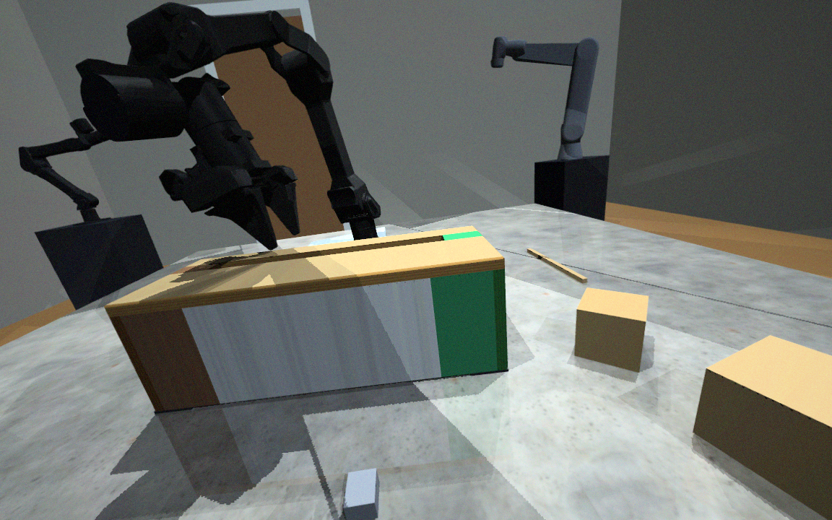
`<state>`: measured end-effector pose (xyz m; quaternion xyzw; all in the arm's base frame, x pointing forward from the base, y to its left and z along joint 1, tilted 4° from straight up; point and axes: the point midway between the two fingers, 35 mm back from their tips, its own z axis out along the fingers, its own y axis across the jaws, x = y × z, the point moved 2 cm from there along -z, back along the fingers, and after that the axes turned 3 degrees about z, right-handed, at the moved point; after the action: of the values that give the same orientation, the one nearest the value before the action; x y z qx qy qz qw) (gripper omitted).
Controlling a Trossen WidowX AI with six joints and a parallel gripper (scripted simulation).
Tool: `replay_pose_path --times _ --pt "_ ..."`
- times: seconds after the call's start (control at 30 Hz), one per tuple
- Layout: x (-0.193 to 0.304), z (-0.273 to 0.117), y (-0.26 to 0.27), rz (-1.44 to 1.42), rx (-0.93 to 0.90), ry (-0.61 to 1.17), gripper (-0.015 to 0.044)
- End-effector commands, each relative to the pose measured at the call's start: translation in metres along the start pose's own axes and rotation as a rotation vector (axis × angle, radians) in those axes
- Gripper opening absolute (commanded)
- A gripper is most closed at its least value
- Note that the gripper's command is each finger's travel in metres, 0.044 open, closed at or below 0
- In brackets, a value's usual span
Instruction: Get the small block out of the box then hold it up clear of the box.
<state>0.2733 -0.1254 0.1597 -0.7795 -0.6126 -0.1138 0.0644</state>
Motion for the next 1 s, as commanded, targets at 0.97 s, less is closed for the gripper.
replay_pose_path --times 0.97 --pt "-0.014 0.056 0.002 0.009 0.013 0.007 0.0400"
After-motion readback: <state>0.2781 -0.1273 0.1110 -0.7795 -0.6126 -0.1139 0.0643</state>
